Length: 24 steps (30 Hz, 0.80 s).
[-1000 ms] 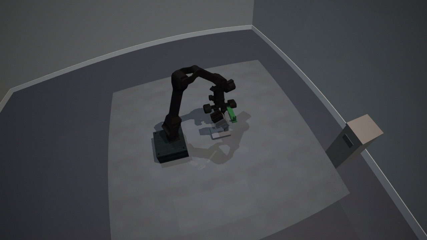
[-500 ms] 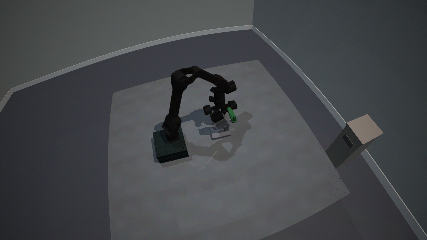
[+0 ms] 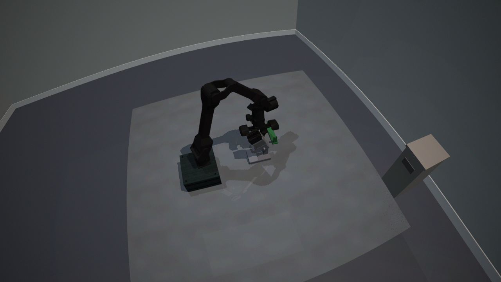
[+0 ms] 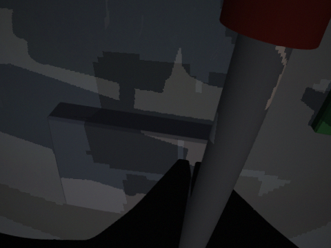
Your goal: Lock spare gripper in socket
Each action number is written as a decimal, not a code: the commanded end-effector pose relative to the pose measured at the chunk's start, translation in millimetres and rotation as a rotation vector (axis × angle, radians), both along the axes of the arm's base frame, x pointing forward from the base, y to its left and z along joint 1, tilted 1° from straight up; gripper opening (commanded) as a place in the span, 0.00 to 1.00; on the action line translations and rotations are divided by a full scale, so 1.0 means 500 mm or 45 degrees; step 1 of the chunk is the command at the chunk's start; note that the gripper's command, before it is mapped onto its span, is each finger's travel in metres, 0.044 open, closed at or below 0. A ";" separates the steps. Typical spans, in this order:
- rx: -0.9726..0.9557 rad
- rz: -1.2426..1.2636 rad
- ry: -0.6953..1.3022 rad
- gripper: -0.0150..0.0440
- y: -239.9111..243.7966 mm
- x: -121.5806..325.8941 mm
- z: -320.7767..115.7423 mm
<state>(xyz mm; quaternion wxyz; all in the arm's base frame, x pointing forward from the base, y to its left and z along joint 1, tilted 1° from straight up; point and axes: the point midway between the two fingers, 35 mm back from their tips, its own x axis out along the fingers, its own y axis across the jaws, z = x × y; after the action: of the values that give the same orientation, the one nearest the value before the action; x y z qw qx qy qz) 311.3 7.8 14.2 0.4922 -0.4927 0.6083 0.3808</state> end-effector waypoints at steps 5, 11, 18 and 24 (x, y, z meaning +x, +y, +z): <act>0.000 0.000 0.001 0.30 -0.004 -0.001 0.000; 0.000 0.000 0.001 0.57 -0.004 -0.001 0.000; 0.000 0.000 0.001 0.59 -0.002 0.000 0.003; 0.001 0.003 0.006 0.59 0.018 0.002 0.029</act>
<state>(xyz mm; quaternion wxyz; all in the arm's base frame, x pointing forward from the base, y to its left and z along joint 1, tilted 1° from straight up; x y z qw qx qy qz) 311.5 12.0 22.8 0.4899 -0.4927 0.6089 0.3827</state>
